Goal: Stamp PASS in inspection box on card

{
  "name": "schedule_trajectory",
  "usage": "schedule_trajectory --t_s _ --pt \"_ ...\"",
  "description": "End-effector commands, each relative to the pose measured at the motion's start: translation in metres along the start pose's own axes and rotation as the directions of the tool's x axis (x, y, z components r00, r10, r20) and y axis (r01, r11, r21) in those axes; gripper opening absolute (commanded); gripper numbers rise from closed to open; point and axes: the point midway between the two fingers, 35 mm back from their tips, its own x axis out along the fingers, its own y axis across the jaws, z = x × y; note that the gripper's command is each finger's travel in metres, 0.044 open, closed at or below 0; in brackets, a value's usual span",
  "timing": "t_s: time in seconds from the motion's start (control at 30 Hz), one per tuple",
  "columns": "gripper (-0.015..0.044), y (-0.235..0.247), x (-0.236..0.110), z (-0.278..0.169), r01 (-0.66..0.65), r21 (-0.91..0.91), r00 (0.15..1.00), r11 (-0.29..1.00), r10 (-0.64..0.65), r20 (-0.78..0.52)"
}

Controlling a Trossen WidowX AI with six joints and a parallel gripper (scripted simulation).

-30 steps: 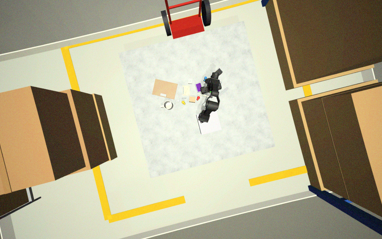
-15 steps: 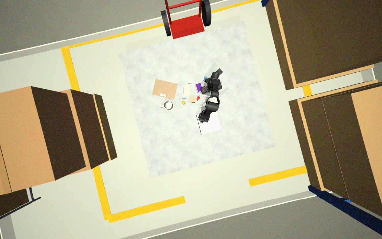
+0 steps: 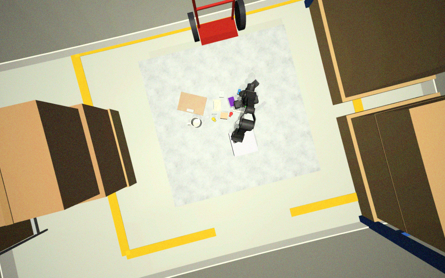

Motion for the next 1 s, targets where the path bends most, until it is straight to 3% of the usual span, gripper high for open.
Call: schedule_trajectory --t_s 0.0,0.97 --pt "0.0 -0.001 -0.003 0.0 0.004 0.005 1.0 1.0 -0.004 0.0" --pt "0.0 0.0 -0.017 -0.001 0.008 0.005 1.0 1.0 -0.008 0.001"
